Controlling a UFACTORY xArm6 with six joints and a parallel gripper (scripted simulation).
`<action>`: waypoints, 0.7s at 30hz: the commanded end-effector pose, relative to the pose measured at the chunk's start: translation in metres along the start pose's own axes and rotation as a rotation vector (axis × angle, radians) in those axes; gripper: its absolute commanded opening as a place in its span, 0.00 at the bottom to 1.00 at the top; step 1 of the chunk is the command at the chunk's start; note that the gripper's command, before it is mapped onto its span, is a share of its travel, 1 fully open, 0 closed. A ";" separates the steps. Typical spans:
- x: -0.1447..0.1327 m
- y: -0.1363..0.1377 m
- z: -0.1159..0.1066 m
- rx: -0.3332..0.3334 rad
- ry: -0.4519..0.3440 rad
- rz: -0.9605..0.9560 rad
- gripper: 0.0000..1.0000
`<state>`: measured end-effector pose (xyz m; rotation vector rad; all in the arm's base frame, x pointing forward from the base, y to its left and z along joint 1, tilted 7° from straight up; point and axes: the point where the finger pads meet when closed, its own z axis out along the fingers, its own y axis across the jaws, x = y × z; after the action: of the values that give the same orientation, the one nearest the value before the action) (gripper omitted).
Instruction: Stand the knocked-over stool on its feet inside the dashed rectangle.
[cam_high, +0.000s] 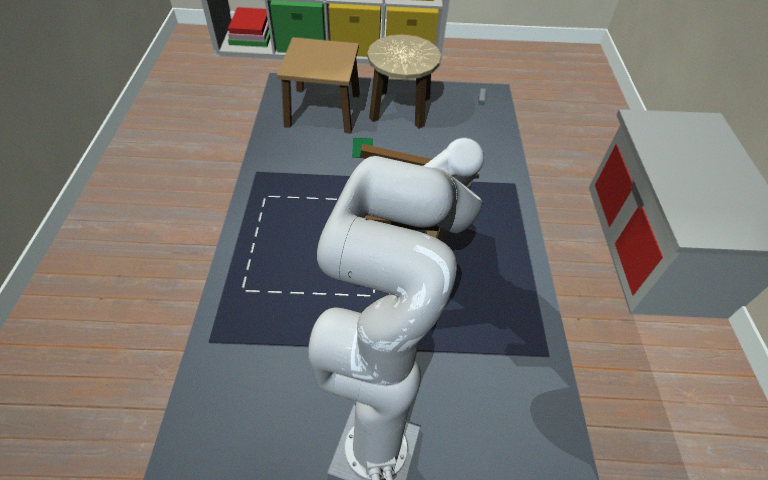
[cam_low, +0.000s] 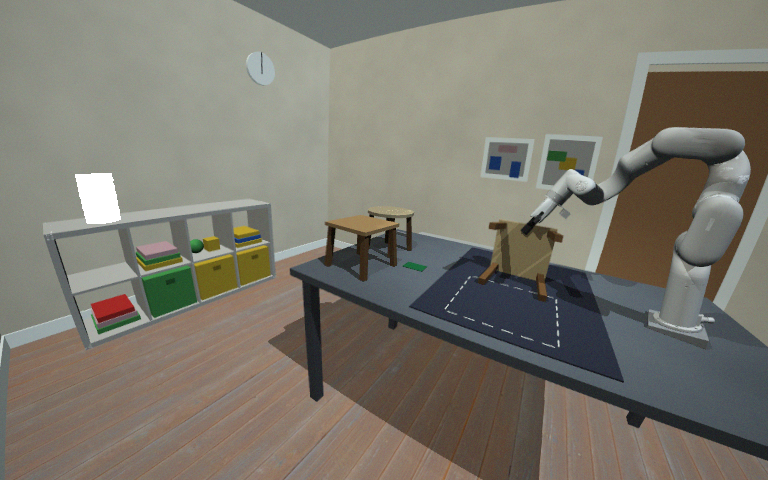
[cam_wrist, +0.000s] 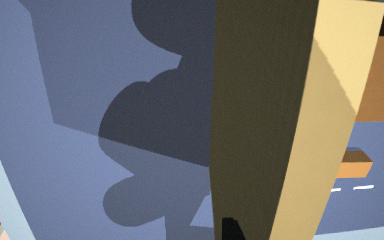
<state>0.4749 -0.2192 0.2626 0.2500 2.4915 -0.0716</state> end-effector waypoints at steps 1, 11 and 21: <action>-0.002 0.000 -0.001 0.001 -0.004 -0.001 0.21; -0.002 0.000 -0.002 0.004 -0.004 -0.002 0.21; -0.004 0.004 -0.004 0.016 -0.004 -0.009 0.21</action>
<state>0.4749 -0.2175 0.2640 0.2485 2.4927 -0.0832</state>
